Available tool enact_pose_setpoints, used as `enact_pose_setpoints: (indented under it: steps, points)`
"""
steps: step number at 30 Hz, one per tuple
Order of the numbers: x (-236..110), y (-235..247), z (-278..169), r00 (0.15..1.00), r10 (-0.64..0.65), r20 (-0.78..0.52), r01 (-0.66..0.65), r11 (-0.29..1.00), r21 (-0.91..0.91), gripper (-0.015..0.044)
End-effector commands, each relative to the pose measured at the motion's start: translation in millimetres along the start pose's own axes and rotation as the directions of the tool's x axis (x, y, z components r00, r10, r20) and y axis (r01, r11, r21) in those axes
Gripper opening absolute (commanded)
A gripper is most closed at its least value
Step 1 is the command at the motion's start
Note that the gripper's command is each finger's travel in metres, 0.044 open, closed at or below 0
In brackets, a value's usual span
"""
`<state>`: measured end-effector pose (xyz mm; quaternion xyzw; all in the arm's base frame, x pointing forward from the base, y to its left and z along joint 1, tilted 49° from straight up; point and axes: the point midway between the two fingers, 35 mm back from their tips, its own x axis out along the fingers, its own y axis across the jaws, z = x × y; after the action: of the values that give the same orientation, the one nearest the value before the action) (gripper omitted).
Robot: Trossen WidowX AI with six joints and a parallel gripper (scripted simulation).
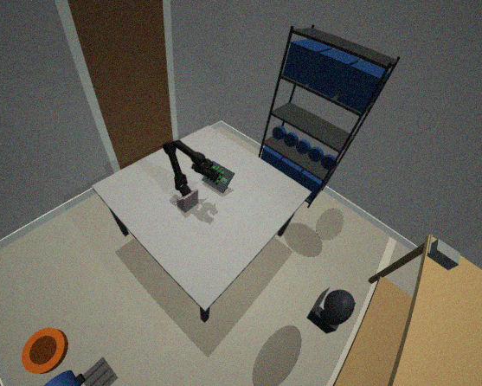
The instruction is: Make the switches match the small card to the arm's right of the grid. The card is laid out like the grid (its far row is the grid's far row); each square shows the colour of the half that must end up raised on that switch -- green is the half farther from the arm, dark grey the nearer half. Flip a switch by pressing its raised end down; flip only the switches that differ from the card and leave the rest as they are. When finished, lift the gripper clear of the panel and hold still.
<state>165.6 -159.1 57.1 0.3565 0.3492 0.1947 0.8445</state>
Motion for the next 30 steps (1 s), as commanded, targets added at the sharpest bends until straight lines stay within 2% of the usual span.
enact_pose_setpoints:
  steps: [1, 7, 11, 15, 19, 25, 30]
  points:
    - [1.7, 0.7, 0.7, 1.000, -0.003, -0.002, 0.003, 1.000, 0.001, 0.0374]
    - [54.1, 34.2, 18.0, 0.998, -0.041, -0.038, 0.041, 0.999, 0.000, 0.0216]
    - [89.6, 71.9, 22.6, 0.999, -0.005, -0.036, 0.004, 1.000, -0.010, 0.0111]
    - [101.3, 88.4, 21.7, 0.999, 0.024, -0.037, -0.025, 1.000, -0.014, 0.0006]
    - [102.6, 88.1, 21.6, 0.999, 0.024, -0.036, -0.024, 1.000, -0.014, 0.0000]
    - [135.4, 89.4, 19.8, 1.000, 0.025, -0.011, -0.025, 1.000, -0.015, 0.0000]
    - [137.0, 89.8, 19.7, 1.000, 0.026, -0.009, -0.026, 1.000, -0.014, 0.0000]
